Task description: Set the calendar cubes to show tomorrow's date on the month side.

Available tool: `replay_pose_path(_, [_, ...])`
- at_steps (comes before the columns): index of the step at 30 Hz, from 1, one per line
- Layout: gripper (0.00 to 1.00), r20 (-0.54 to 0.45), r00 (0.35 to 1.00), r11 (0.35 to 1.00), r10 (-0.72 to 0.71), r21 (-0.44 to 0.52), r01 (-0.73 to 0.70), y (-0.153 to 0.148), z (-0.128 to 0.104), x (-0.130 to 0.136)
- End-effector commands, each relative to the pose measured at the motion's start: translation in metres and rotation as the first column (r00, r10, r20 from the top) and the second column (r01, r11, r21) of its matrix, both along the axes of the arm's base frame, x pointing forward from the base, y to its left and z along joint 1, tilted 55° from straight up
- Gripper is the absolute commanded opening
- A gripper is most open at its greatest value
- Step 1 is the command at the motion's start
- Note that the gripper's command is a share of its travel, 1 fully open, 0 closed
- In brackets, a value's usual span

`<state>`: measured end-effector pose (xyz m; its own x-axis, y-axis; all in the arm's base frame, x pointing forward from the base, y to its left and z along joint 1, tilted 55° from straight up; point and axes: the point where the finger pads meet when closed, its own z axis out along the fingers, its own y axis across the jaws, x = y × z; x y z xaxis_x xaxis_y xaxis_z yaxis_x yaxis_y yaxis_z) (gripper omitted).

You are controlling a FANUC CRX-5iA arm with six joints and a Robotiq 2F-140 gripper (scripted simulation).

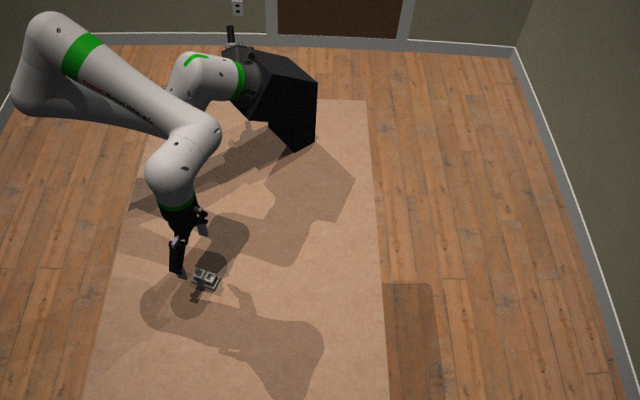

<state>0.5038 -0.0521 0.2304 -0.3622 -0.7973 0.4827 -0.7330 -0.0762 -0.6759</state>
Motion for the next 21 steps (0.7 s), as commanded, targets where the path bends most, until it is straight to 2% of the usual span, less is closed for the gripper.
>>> replay_pose_path(1, [1.00,-0.116,0.989,0.991,0.092,-0.084,-0.102,-0.0004,-0.0004,0.0007])
replay_pose_path(4, [1.00,-0.137,0.985,0.987,0.108,-0.100,-0.122,-0.0005,-0.0006,0.0008])
replay_pose_path(5, [1.00,-0.201,0.968,0.972,0.153,-0.146,-0.184,-0.0009,-0.0009,0.0012])
replay_pose_path(16, [1.00,-0.414,0.871,0.882,0.264,-0.261,-0.391,-0.0022,-0.0022,0.0025])
replay_pose_path(18, [1.00,-0.476,0.832,0.845,0.285,-0.284,-0.453,-0.0026,-0.0025,0.0028])
replay_pose_path(21, [1.00,-0.483,0.827,0.841,0.287,-0.287,-0.460,-0.0026,-0.0026,0.0029])
